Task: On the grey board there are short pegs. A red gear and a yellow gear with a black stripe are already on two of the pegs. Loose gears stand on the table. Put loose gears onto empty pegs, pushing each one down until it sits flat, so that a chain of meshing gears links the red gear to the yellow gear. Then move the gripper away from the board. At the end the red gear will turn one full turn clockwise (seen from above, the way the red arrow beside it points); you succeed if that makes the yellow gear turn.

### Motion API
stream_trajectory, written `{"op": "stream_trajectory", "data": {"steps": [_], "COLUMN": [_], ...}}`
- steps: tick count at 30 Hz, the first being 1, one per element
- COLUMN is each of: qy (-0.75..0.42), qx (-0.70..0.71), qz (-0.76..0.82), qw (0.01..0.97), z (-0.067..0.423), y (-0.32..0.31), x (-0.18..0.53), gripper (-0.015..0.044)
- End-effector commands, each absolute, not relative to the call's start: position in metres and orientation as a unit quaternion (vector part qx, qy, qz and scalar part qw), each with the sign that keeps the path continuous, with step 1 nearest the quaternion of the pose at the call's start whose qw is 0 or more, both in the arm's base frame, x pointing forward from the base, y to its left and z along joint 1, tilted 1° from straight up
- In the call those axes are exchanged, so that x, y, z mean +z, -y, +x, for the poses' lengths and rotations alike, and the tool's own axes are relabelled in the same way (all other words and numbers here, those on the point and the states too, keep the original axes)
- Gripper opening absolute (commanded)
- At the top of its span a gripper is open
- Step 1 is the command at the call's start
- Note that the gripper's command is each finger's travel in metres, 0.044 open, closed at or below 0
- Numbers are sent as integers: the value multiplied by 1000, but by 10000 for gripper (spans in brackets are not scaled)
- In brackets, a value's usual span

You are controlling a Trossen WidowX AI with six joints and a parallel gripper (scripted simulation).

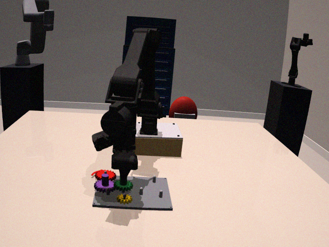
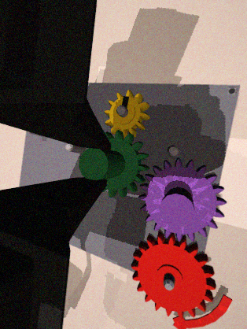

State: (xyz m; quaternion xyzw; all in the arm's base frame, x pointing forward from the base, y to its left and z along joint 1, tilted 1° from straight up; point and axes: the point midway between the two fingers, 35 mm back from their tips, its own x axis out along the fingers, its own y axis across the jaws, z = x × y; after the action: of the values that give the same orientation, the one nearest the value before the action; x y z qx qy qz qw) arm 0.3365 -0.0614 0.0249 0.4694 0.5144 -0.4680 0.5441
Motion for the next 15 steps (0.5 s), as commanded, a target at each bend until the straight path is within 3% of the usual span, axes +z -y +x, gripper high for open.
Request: {"op": "stream_trajectory", "data": {"steps": [1, 15], "qy": [-530, -483], "qx": [-451, -501], "qz": [450, 503], "qw": [559, 512], "z": [337, 336], "y": [62, 61], "x": [21, 15], "gripper": [0, 0]}}
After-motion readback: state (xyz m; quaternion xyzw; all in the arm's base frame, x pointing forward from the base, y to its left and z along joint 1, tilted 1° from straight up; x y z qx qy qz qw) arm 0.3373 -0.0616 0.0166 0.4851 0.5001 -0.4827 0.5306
